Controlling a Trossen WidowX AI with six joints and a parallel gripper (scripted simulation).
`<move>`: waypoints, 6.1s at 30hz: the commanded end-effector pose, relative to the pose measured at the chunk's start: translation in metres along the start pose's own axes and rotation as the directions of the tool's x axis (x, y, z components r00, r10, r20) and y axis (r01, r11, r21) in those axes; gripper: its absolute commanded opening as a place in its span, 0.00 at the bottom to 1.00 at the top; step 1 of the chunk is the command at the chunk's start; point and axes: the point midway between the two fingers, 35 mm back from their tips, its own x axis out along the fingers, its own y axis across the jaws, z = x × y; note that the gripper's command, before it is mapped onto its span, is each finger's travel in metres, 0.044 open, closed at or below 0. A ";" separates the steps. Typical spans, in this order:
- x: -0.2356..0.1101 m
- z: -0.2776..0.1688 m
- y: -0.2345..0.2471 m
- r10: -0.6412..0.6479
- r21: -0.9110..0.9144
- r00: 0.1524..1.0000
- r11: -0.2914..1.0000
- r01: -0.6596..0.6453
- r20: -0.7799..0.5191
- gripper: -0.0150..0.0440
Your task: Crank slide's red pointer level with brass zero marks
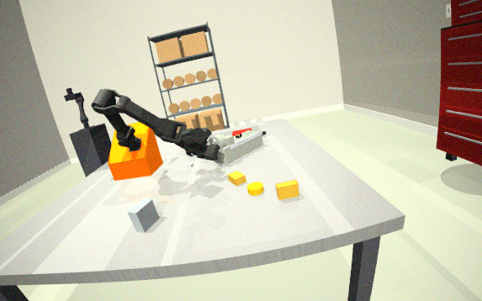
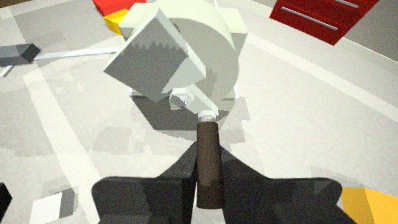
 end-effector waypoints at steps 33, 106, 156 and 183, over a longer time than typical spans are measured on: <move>0.005 -0.005 0.009 0.021 -0.002 1.000 1.000 -0.021 -0.010 0.25; 0.001 -0.001 0.002 -0.001 0.001 1.000 1.000 0.001 -0.001 1.00; -0.028 0.207 0.060 -0.325 0.496 0.912 0.766 0.409 -0.250 1.00; 0.012 0.171 0.063 -0.340 0.506 0.905 0.751 0.424 -0.254 1.00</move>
